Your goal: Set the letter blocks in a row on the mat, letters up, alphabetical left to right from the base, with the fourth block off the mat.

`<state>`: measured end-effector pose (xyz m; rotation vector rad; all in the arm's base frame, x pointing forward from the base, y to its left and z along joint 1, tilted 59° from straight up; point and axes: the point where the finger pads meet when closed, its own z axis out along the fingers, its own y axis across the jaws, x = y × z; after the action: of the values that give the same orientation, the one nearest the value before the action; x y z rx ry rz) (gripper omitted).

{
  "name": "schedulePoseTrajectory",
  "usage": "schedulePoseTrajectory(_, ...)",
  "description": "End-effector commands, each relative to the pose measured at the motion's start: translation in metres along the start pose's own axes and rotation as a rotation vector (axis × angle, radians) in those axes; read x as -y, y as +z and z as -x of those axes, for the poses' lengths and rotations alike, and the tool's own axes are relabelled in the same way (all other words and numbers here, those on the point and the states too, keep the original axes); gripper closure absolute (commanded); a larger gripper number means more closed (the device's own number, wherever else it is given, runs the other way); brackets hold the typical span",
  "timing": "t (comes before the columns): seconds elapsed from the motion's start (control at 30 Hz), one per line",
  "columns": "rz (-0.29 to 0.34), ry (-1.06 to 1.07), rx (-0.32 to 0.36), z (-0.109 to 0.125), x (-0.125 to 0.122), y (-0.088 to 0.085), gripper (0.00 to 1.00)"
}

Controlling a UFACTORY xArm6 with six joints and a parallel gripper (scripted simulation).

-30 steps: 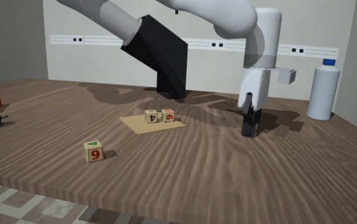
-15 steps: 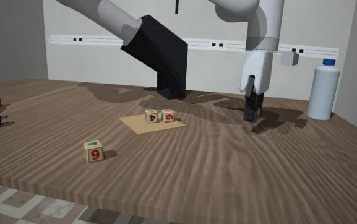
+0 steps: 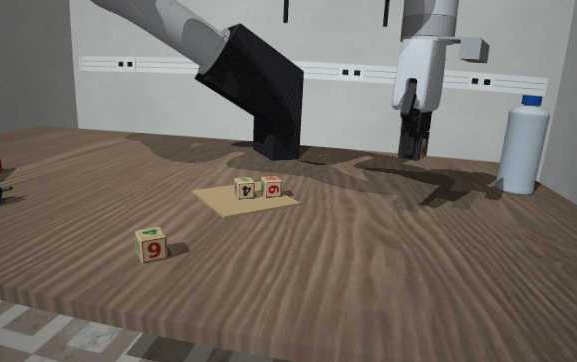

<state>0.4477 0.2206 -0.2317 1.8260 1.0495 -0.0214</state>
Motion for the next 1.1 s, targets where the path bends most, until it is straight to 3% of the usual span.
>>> schedulePoseTrajectory(0.0,0.000,0.002,-0.005,-0.002,-0.001,-0.003,0.72)
schedulePoseTrajectory(0.47,0.003,0.117,-0.004,0.007,-0.014,-0.005,0.72)
schedulePoseTrajectory(1.07,0.009,0.617,-0.005,0.052,-0.067,-0.009,0.72)
